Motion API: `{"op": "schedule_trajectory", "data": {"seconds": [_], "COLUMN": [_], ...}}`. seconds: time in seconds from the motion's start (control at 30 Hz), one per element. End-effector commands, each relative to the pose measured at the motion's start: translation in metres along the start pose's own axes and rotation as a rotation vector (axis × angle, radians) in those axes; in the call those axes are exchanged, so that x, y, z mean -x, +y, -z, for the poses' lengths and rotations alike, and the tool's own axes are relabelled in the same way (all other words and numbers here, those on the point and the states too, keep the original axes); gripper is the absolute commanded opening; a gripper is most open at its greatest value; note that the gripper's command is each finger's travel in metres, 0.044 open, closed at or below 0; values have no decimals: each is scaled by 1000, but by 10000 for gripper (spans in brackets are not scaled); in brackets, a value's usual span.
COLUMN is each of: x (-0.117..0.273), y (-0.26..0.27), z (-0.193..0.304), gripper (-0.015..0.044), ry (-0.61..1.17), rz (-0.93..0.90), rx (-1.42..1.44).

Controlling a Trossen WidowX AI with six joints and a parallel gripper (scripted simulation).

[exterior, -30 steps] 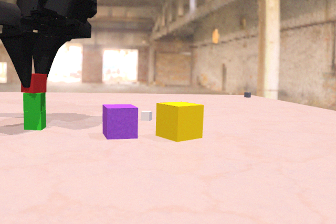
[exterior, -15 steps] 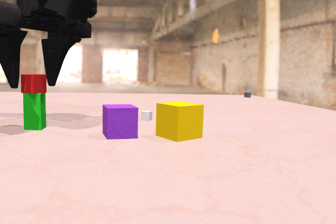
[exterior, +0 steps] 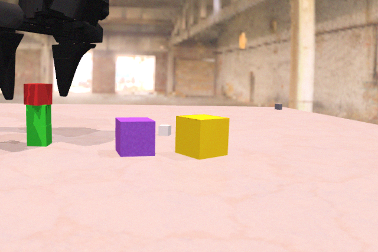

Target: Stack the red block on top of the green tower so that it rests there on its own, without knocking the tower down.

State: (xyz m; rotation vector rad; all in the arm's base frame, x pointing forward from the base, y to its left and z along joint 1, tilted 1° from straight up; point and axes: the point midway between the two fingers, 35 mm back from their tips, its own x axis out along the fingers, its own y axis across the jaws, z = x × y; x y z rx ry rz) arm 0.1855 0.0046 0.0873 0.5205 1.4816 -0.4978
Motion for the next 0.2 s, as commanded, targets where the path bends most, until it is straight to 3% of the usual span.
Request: {"op": "schedule_trajectory", "data": {"seconds": [0.0,0.17], "x": [0,0], "y": [0,0], "z": [0,0], "gripper": [440,440], "ry": [0,0], "rz": [0,0], "rx": [0,0]}}
